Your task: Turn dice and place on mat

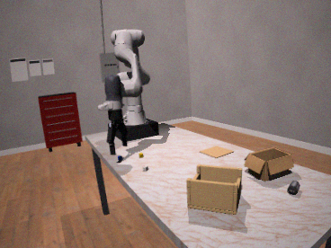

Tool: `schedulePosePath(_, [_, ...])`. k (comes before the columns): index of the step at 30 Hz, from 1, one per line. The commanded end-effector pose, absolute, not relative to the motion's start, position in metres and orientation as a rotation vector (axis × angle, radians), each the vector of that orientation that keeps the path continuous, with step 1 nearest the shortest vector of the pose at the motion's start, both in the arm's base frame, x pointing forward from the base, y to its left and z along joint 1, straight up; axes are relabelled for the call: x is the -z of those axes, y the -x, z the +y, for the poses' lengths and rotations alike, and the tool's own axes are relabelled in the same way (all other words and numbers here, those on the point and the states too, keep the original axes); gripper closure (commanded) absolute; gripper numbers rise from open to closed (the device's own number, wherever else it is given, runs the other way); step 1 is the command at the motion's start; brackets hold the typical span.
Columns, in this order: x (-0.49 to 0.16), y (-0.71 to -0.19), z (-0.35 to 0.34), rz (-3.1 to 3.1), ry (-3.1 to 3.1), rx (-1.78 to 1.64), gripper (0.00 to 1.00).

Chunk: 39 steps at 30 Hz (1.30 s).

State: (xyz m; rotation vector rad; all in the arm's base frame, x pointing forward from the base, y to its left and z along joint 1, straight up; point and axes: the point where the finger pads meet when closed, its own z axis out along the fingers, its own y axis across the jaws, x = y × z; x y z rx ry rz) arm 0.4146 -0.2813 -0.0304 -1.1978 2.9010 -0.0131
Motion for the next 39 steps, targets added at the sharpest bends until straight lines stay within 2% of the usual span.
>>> schedulePosePath(1, [0.031,-0.423,-0.276,2.907,1.187,0.005,0.0])
schedulePosePath(15, [0.031,-0.537,-0.248,2.907,1.187,0.005,0.0])
schedulePosePath(17, [0.031,-0.537,-0.248,2.907,1.187,0.005,0.0])
schedulePosePath(25, [0.031,-0.593,-0.234,2.907,1.187,0.005,0.0])
schedulePosePath(39, [0.031,-0.618,-0.227,2.907,1.187,0.005,0.0])
